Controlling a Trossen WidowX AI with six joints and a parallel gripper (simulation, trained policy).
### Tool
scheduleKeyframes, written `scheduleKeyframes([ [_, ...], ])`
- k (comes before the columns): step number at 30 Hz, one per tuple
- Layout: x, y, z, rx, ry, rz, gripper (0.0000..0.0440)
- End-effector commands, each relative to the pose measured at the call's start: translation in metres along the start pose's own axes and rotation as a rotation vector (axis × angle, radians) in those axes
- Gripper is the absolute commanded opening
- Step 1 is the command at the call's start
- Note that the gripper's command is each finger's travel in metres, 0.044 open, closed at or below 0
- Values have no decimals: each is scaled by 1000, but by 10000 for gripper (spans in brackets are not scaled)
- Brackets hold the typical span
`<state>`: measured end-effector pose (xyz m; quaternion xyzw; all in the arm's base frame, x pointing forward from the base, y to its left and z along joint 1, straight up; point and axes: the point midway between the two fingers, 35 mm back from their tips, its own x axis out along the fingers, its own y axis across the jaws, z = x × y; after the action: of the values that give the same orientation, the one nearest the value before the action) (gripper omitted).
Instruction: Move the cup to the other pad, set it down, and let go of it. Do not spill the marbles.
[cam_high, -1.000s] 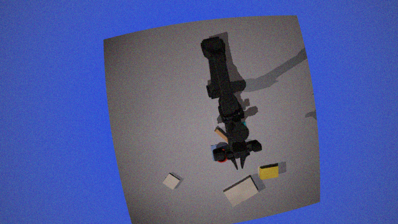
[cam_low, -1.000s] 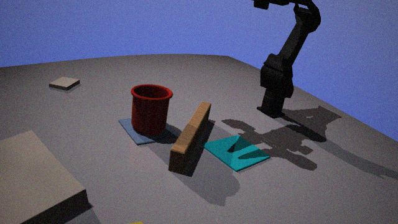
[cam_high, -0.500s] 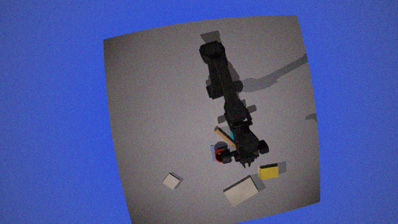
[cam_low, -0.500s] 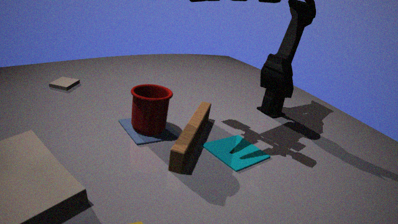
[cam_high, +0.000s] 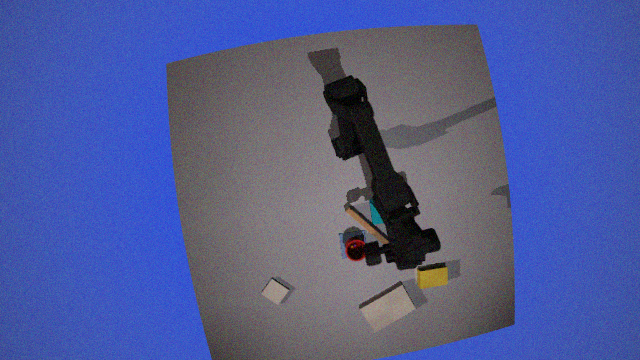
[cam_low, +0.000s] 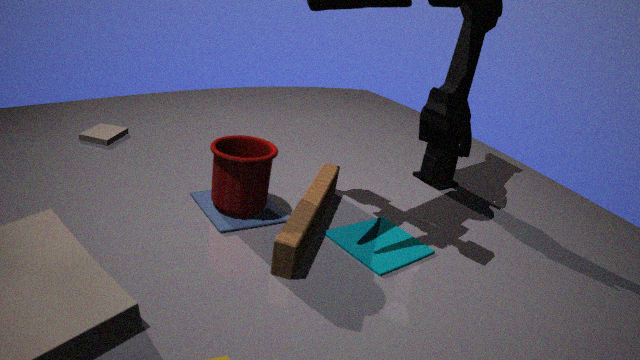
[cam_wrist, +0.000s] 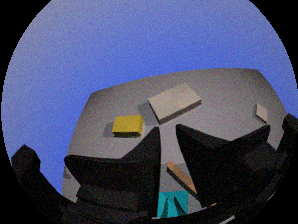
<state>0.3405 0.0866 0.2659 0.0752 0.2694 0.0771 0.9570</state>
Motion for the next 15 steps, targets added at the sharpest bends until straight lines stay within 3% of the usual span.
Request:
scheduleKeyframes([
  [1, 5, 2, -3, 11, 42, -10, 79],
  [15, 22, 11, -14, 38, 233, -49, 91],
])
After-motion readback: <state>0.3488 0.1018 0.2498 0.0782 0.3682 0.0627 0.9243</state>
